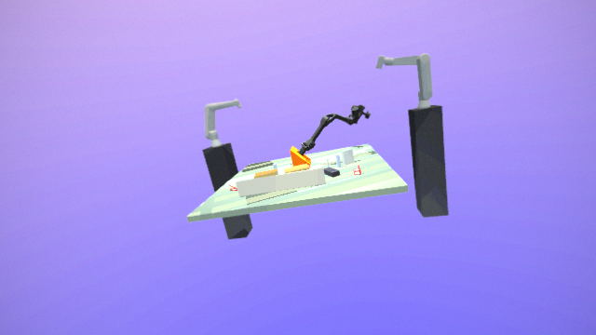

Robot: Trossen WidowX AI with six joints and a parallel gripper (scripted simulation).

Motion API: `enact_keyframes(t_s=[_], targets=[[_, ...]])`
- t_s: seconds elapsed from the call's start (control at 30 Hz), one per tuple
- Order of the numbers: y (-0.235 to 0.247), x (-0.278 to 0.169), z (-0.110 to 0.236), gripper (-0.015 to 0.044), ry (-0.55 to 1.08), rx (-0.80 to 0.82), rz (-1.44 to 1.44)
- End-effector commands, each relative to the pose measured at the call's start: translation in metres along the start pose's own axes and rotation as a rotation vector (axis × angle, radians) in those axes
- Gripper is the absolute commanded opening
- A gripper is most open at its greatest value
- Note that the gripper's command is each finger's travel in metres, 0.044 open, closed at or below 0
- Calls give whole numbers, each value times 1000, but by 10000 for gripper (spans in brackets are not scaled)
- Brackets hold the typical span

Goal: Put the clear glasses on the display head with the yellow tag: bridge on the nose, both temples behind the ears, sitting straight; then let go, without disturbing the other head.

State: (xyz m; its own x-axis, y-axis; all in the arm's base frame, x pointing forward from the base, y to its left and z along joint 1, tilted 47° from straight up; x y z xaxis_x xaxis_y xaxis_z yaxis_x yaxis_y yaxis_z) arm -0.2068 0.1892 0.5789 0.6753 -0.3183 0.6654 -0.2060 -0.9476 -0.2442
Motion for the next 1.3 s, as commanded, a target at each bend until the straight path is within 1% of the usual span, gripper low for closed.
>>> enact_keyframes(t_s=[0.0, 0.03, 0.23, 0.33, 0.43, 0.6, 0.8, 1.03, 1.27], targets=[[0, 0, 0, 426, 0, 0, 0], [0, 0, 0, 440, 0, 0, 0], [0, 0, 0, 440, 0, 0, 0], [-7, -2, 4, 361, 22, -20, 4], [-27, -7, 16, 282, 86, -84, 14], [-70, -13, 49, 151, 217, -236, 28], [-118, -12, 99, 0, 353, -437, 30], [-162, 3, 169, 0, 475, -691, 11], [-189, 29, 247, 0, 552, -961, -28]])
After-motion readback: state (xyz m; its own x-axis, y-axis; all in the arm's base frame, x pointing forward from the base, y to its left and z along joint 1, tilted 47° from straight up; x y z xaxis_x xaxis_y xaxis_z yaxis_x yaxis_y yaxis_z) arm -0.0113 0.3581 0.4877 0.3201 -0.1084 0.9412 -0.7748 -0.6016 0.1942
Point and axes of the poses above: the point midway between the two fingers, 35 mm back from their tips, its own z axis back along the fingers, its own y axis across the jaws, x = y × z, the point moved 10 cm from there along z, back along the fingers, and after that the axes turned 6 degrees about z, right-handed, at the moved point
